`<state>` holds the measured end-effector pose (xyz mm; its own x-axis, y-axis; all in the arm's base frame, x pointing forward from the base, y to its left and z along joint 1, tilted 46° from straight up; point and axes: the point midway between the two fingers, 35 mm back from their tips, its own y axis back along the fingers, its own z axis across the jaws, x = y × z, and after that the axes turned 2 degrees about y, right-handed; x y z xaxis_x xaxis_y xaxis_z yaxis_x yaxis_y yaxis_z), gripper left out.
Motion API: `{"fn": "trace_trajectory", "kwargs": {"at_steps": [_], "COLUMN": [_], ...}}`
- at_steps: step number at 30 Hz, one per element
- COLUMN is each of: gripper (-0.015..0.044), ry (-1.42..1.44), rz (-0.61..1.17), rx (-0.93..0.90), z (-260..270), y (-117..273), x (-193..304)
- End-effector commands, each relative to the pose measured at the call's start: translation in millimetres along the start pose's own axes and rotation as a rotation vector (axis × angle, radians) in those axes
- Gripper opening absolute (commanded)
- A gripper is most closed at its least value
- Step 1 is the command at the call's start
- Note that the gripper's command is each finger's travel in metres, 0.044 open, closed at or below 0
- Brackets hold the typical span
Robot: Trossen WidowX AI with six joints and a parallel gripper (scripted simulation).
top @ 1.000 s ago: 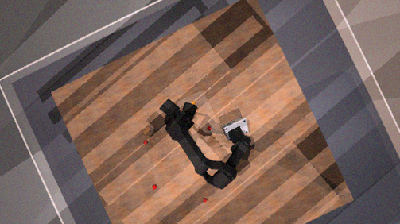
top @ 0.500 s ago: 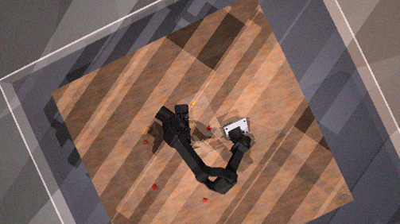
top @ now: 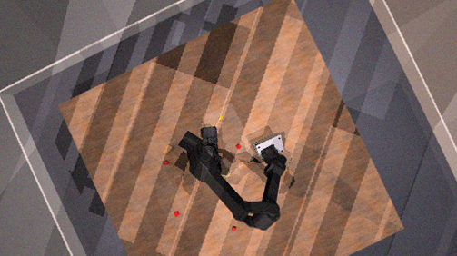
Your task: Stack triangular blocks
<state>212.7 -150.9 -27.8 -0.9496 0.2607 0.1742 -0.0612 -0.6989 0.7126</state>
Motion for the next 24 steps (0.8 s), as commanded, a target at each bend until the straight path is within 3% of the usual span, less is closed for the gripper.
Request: {"fn": "trace_trajectory", "kwargs": {"at_steps": [1, 24], "gripper": [0.0, 0.0], "ry": [-0.006, -0.009], "rz": [0.002, 0.005], "rx": [-0.007, -0.011], "z": [16.7, 110.4], "y": [5.6, 33.9], "x": [7.5, 59.2]}}
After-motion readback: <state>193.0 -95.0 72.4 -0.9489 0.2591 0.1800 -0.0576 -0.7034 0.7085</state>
